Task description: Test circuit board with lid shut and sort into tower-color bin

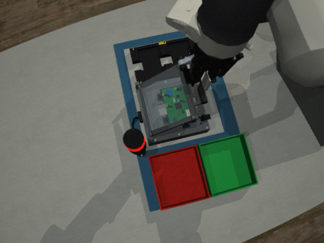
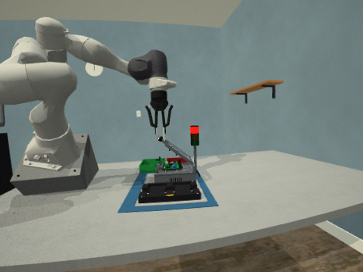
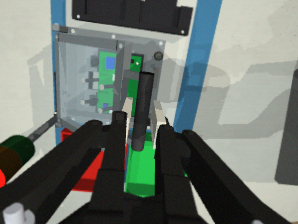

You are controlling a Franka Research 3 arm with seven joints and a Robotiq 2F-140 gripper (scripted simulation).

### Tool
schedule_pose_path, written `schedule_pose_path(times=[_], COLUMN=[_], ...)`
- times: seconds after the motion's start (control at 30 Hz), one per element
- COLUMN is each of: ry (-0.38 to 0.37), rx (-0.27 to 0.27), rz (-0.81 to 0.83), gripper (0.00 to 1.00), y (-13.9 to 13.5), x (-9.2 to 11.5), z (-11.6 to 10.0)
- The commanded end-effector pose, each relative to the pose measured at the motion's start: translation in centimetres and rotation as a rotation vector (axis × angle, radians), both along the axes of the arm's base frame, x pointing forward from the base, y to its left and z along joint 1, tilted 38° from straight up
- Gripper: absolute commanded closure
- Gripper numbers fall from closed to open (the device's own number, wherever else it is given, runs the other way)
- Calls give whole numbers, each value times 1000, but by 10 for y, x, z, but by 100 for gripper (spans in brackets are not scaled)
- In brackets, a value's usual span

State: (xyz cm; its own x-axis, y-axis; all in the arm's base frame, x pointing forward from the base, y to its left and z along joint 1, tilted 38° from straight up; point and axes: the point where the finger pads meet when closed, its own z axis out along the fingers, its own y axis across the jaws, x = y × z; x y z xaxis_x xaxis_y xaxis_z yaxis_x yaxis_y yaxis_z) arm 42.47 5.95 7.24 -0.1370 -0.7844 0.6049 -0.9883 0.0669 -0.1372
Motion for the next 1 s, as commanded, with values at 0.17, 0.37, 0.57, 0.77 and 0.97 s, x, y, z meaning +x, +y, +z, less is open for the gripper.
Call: schedule_pose_path(times=[0.17,0.37,0.57,0.77,0.97], ry=[-2,-2,-2,-2,-2], rx=[2,2,2,2,2], rz=[1,1,1,1,1], gripper=[84,84,84,100,100], y=[0,0,0,0,0], x=[0,0,0,0,0], z=[-1,-1,-1,-1,-1])
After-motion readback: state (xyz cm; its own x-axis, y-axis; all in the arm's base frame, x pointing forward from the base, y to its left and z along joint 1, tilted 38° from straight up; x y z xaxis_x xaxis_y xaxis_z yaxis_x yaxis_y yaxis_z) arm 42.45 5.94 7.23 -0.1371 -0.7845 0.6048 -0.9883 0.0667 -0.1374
